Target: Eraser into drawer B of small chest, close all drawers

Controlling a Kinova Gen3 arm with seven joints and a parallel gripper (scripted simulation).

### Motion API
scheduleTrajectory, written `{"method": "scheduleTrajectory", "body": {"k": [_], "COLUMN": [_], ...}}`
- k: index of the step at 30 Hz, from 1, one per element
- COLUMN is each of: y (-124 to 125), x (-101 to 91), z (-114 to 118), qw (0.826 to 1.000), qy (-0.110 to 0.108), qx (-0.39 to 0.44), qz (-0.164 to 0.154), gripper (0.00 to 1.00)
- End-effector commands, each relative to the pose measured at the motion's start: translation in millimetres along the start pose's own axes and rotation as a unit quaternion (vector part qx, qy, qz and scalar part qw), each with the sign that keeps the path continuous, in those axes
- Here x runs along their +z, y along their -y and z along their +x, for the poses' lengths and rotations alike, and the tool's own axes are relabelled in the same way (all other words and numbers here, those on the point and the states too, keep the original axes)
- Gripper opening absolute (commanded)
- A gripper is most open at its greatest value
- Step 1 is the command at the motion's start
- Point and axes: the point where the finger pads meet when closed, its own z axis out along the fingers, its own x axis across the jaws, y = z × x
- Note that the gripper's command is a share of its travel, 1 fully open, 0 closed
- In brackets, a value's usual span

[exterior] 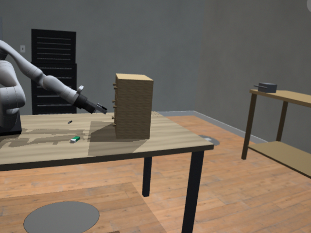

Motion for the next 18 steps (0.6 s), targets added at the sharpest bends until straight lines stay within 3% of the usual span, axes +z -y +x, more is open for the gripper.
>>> {"method": "scheduleTrajectory", "body": {"k": [1,5,18], "y": [-6,-11,-63], "x": [3.6,6.8,36.3], "z": [2,2,-2], "qw": [1.0,1.0,1.0], "qy": [-0.001,-0.001,0.002], "qx": [0.003,0.003,0.004], "qz": [0.001,0.001,0.0], "gripper": [1.0,1.0,1.0]}}
